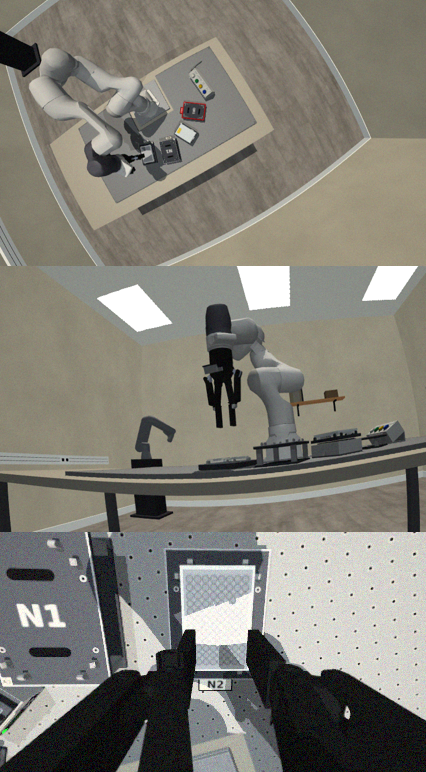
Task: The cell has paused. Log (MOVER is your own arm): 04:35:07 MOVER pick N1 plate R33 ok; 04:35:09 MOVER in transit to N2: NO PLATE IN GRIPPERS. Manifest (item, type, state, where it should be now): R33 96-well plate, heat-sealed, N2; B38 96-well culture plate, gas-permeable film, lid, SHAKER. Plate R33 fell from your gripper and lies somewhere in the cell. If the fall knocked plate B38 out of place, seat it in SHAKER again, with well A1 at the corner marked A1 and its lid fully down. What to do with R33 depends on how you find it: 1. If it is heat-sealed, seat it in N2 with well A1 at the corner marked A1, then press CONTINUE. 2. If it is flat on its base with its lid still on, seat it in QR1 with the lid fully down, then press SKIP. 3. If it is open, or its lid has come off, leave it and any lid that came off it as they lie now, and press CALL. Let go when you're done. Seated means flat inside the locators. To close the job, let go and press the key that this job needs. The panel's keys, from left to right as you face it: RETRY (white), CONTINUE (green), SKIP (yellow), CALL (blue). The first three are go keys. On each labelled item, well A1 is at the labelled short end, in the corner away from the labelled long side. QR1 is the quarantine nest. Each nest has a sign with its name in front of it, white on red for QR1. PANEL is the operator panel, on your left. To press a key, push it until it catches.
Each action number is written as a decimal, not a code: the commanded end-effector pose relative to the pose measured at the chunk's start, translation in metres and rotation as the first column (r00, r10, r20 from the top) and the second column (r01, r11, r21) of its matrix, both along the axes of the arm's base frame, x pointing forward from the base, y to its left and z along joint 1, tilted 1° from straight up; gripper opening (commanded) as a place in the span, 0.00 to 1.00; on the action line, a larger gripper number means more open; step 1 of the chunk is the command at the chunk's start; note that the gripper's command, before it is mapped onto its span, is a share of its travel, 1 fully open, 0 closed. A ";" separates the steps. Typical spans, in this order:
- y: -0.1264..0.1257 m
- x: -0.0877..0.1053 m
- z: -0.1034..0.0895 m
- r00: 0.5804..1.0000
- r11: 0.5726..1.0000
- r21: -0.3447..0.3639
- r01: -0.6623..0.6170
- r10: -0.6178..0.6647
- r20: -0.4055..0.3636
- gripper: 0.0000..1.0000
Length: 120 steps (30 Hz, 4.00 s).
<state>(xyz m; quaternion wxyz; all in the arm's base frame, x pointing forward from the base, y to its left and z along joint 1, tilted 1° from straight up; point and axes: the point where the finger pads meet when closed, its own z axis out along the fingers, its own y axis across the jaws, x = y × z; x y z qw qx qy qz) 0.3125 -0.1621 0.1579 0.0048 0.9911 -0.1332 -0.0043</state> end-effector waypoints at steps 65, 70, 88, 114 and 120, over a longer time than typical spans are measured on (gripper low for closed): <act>0.171 0.048 0.010 0.879 0.879 -0.007 -0.476 0.476 0.005 0.10; 0.240 0.043 0.011 0.775 0.775 -0.009 -0.632 0.632 0.007 0.10; 0.453 -0.076 0.011 0.234 0.234 -0.002 -0.972 0.972 0.009 0.10; 0.545 -0.280 0.002 -0.334 -0.334 0.020 -0.942 0.943 0.009 0.10; 0.546 -0.292 0.001 -0.363 -0.363 0.022 -0.931 0.932 0.009 0.10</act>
